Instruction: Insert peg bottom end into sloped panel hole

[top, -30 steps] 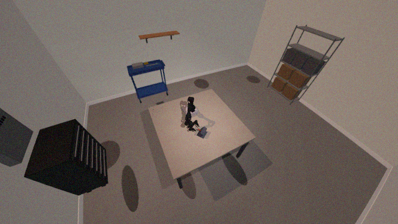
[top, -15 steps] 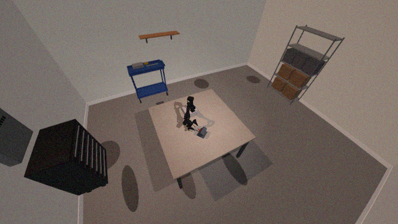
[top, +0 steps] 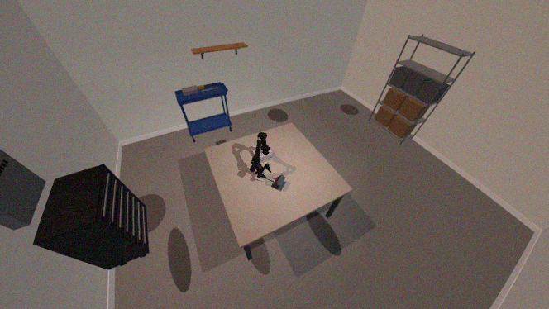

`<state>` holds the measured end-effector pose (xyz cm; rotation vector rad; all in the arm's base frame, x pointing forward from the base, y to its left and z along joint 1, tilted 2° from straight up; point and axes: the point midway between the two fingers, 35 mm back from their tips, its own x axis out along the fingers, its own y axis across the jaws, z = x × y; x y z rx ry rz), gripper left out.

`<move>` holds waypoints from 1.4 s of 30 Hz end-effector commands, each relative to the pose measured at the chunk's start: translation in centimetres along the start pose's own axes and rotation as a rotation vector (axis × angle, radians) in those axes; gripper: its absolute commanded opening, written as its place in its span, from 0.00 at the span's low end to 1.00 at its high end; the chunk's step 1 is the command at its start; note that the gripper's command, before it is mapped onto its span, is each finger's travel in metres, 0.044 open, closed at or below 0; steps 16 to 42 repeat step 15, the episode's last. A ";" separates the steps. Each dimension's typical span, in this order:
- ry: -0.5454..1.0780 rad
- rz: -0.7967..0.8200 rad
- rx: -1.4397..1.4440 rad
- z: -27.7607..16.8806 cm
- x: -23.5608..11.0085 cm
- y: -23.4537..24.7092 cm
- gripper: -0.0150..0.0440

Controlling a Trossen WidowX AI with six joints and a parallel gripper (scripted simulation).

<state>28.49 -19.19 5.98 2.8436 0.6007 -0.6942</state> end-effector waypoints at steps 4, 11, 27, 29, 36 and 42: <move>0.009 0.005 -0.007 -0.1 -1.2 0.0 1.00; 0.010 0.006 -0.006 -0.2 -1.8 0.0 1.00; 0.011 0.006 -0.006 -0.5 -2.3 0.0 1.00; 0.011 0.006 -0.006 -0.5 -2.3 0.0 1.00; 0.011 0.006 -0.006 -0.5 -2.3 0.0 1.00; 0.011 0.006 -0.006 -0.5 -2.3 0.0 1.00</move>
